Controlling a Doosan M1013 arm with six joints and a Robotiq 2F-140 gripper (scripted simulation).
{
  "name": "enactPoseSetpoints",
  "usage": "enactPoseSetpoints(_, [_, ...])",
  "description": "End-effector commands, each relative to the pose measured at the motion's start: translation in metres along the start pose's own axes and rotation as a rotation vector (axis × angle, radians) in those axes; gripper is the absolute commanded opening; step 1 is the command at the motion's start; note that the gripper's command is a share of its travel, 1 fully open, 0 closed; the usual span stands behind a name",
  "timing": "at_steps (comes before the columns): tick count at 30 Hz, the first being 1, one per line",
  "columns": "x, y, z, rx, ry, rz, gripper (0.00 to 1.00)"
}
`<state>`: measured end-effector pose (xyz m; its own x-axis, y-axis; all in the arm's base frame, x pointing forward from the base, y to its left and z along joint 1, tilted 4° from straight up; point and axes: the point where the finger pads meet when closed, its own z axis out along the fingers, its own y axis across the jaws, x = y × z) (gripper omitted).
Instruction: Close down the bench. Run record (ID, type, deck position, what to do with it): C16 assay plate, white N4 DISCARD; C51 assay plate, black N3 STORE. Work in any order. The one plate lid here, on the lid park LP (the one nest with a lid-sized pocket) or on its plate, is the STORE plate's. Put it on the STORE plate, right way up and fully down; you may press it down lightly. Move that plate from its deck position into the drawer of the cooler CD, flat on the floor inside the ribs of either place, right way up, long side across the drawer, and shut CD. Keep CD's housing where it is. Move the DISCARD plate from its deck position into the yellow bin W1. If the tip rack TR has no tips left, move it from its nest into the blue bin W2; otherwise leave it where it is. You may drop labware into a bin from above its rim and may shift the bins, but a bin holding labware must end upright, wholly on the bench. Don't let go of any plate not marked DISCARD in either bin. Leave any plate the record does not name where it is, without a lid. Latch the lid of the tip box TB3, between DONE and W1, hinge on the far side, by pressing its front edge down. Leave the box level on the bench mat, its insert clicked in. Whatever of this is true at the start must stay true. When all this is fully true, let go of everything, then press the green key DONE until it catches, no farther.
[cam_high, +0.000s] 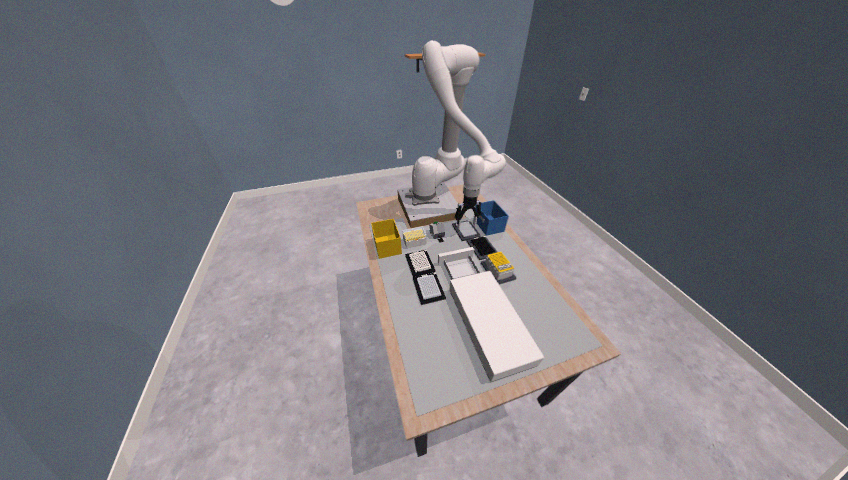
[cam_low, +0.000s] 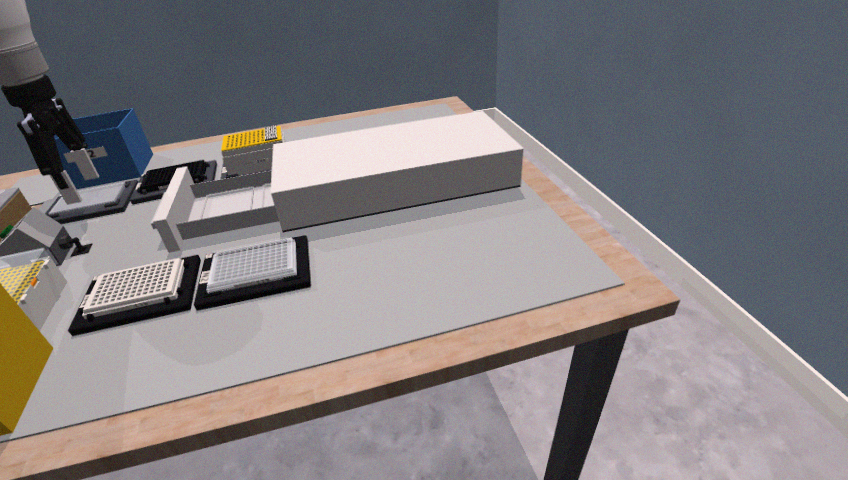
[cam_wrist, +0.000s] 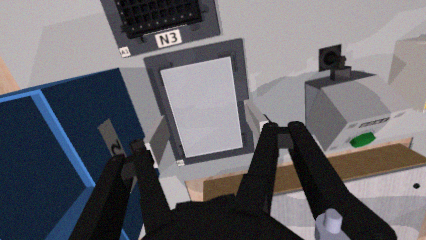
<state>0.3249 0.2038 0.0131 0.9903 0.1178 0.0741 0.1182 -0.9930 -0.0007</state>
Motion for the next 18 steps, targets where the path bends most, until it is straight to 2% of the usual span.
enactPoseSetpoints(1, [0.000,0.000,0.002,0.000,0.000,0.000,0.66])
enactPoseSetpoints(6, [0.000,0.000,0.002,0.000,0.000,0.000,0.66])
enactPoseSetpoints(18, [0.000,0.000,0.018,0.000,0.000,0.000,0.66])
